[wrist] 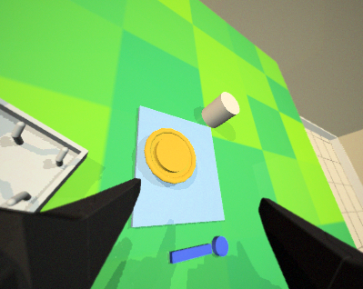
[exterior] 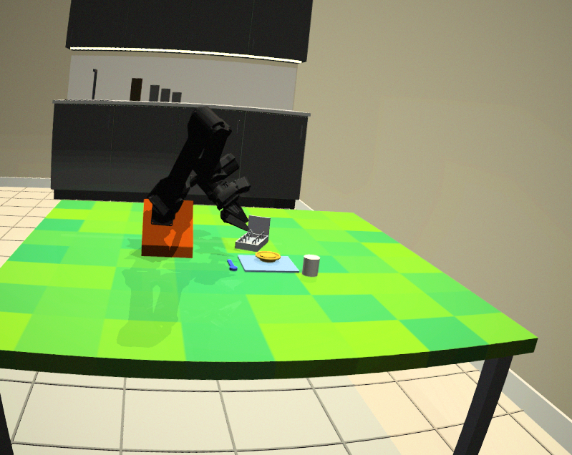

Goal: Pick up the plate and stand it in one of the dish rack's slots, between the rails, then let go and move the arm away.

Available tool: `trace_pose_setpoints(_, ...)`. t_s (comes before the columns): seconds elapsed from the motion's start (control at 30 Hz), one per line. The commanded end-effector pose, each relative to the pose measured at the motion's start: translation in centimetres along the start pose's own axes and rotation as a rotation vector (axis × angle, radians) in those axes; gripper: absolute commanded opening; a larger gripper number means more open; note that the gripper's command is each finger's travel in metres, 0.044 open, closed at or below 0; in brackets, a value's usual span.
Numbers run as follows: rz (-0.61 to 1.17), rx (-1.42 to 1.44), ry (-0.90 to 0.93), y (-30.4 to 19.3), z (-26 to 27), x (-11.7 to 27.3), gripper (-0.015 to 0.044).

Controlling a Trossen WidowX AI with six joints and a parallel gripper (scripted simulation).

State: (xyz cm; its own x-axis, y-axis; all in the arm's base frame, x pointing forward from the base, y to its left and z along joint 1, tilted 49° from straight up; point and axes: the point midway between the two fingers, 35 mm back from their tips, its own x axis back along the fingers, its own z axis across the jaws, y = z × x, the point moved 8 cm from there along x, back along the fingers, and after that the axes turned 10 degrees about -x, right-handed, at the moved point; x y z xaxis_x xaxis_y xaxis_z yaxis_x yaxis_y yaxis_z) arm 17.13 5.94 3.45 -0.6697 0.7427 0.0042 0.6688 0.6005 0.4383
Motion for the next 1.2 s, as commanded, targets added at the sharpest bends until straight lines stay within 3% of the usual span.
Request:
trace_pose_setpoints(0.0,0.003,0.001,0.003,0.1,0.0,0.0,0.04)
trace_pose_setpoints(0.5,0.346,0.032,0.221,6.0,1.3,-5.1,0.04)
trace_pose_setpoints(1.03,0.805,-0.019,0.427,10.1,-3.5,-11.4,0.04)
trace_pose_setpoints(1.17,0.825,-0.023,0.434,10.2,-3.8,-11.6,0.04)
